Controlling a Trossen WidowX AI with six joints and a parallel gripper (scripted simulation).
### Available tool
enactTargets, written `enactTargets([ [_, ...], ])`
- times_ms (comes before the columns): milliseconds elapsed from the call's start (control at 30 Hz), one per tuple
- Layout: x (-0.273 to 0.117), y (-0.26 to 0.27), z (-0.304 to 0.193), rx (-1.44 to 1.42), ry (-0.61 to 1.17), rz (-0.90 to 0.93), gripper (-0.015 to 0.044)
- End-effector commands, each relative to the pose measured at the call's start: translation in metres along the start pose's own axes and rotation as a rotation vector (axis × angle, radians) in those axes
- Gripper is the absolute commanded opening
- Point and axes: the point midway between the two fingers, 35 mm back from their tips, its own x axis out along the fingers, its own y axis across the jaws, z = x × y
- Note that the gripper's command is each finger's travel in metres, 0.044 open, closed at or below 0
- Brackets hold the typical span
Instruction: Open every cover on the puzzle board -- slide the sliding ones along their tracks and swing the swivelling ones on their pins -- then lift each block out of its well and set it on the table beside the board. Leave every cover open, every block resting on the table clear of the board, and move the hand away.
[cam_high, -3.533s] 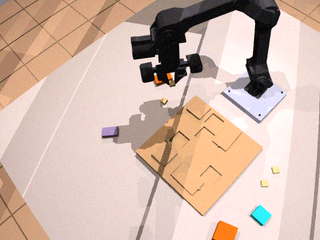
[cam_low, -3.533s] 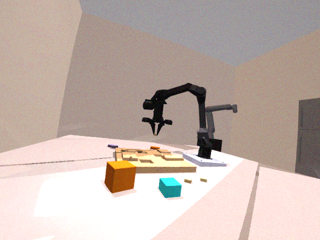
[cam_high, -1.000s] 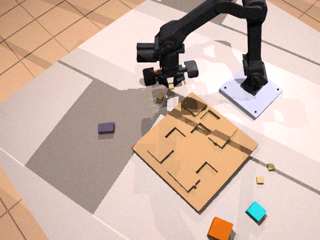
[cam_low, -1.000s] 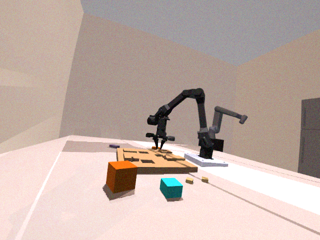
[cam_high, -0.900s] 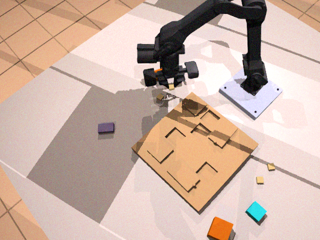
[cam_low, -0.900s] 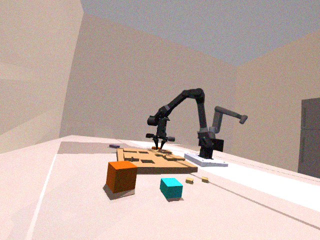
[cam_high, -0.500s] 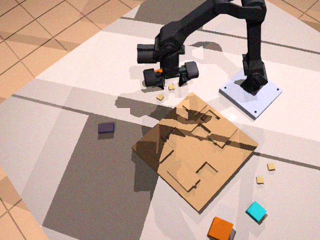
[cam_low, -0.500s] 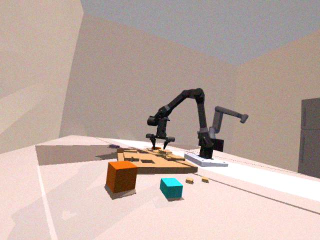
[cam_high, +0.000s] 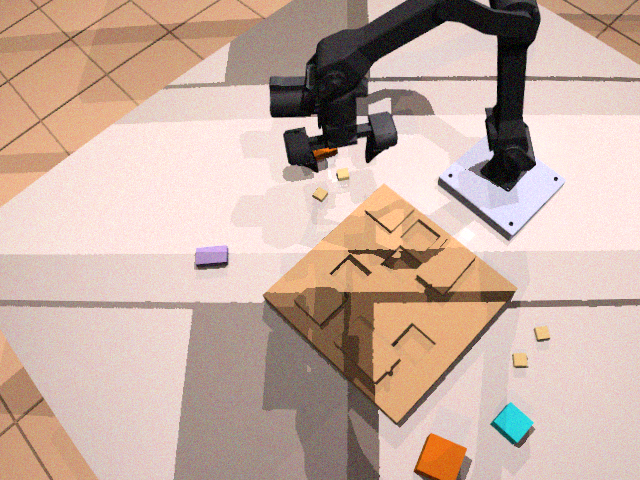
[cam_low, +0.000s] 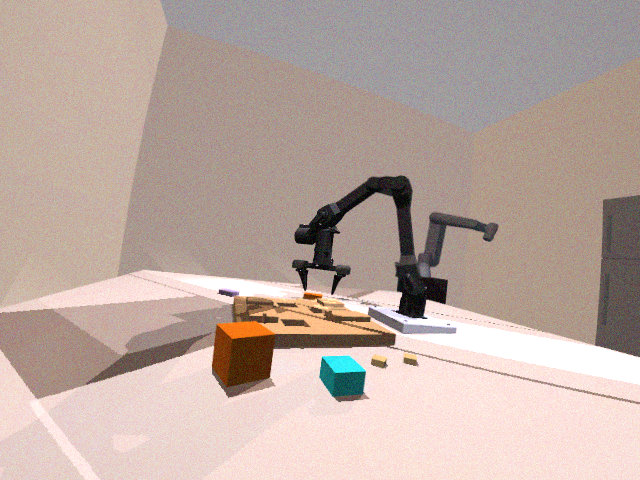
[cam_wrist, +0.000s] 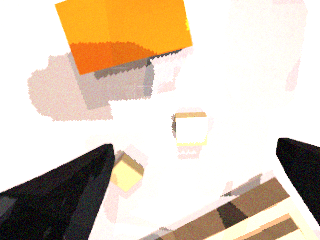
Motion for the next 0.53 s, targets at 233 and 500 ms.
enactTargets([
  [233,-0.039,0.000,0.000,0.000,-0.004,0.009,0.0440],
  [500,-0.051,0.000,-0.004,-0.017,-0.005,0.017,0.0440],
])
